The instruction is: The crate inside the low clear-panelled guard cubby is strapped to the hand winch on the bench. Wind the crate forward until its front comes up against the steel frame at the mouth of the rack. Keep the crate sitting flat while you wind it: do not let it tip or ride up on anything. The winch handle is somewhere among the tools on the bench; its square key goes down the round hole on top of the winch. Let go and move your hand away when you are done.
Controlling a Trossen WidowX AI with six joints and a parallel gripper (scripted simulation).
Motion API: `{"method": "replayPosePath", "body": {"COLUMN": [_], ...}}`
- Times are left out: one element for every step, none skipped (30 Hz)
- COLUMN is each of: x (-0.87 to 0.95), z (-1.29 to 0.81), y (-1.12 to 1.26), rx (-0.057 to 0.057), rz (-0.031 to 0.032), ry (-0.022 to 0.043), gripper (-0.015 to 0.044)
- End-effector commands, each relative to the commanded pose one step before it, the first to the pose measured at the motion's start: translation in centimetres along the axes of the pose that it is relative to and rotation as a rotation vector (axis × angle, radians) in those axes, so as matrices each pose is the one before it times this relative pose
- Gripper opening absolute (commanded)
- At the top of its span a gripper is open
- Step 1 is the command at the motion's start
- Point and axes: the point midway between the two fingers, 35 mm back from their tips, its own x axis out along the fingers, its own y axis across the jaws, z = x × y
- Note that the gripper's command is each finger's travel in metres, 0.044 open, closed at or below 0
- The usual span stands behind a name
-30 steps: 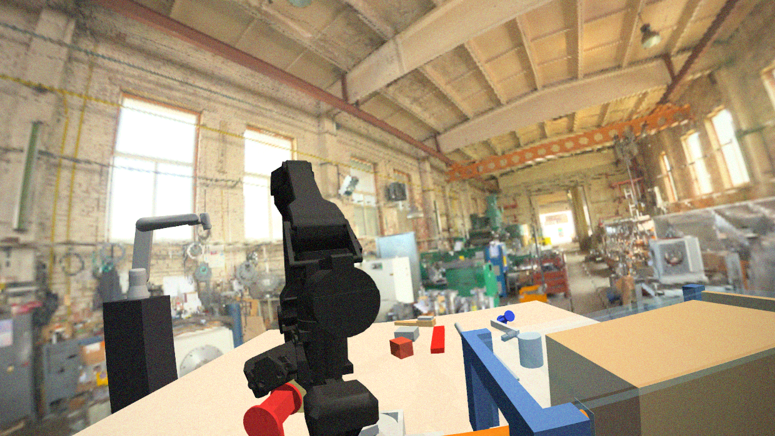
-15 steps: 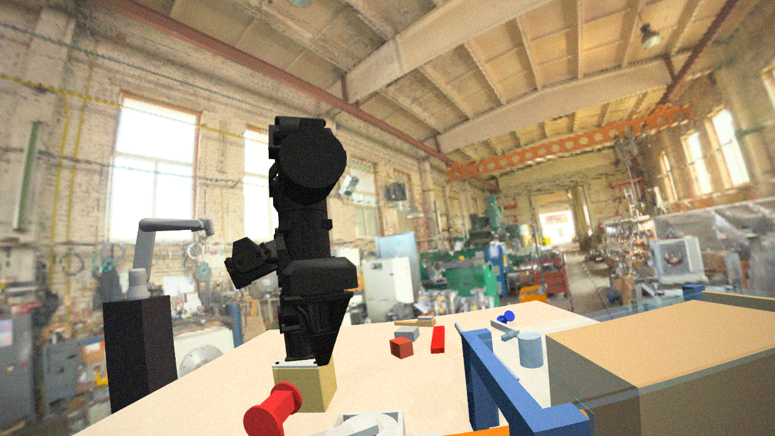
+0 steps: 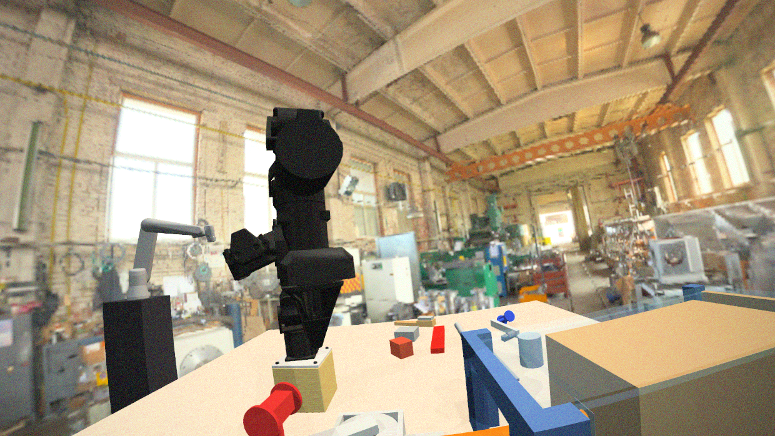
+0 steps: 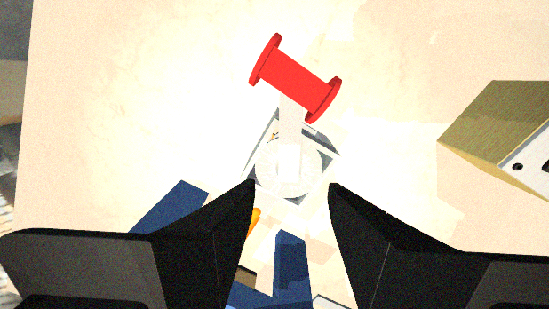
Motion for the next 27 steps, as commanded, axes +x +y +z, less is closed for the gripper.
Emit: {"method": "replayPosePath", "body": {"x": [-0.025, 0.0, 0.0, 0.0, 0.0, 0.0, 0.0, 0.0, 0.0, 0.0, 0.0, 0.0, 0.0, 0.0, 0.0, 0.0, 0.0, 0.0, 0.0, 0.0, 0.0, 0.0, 0.0, 0.0, 0.0, 0.0, 0.0], "z": [-0.047, 0.0, 0.0, 0.0, 0.0, 0.0, 0.0, 0.0, 0.0, 0.0, 0.0, 0.0, 0.0, 0.0, 0.0, 0.0, 0.0, 0.0, 0.0, 0.0, 0.0, 0.0, 0.0, 0.0, 0.0, 0.0, 0.0], "y": [-0.004, 0.0, 0.0, 0.0, 0.0, 0.0, 0.0, 0.0, 0.0, 0.0, 0.0, 0.0, 0.0, 0.0, 0.0, 0.0, 0.0, 0.0, 0.0, 0.0, 0.0, 0.0, 0.0, 0.0, 0.0, 0.0, 0.0], "rx": [-0.0042, 0.0, 0.0, 0.0, 0.0, 0.0, 0.0, 0.0, 0.0, 0.0, 0.0, 0.0, 0.0, 0.0, 0.0, 0.0, 0.0, 0.0, 0.0, 0.0, 0.0, 0.0, 0.0, 0.0, 0.0, 0.0, 0.0], "rz": [-0.00238, 0.0, 0.0, 0.0, 0.0, 0.0, 0.0, 0.0, 0.0, 0.0, 0.0, 0.0, 0.0, 0.0, 0.0, 0.0, 0.0, 0.0, 0.0, 0.0, 0.0, 0.0, 0.0, 0.0, 0.0, 0.0, 0.0], "ry": [0.00387, 0.0, 0.0, 0.0, 0.0, 0.0, 0.0, 0.0, 0.0, 0.0, 0.0, 0.0, 0.0, 0.0, 0.0, 0.0, 0.0, 0.0, 0.0, 0.0, 0.0, 0.0, 0.0, 0.0, 0.0, 0.0, 0.0], "gripper": [0.0099, 0.0072, 0.0046, 0.002, 0.0, 0.0, 0.0, 0.0, 0.0, 0.0, 0.0, 0.0, 0.0, 0.0, 0.0, 0.0, 0.0, 0.0, 0.0, 0.0, 0.0, 0.0, 0.0, 0.0, 0.0, 0.0, 0.0]}}
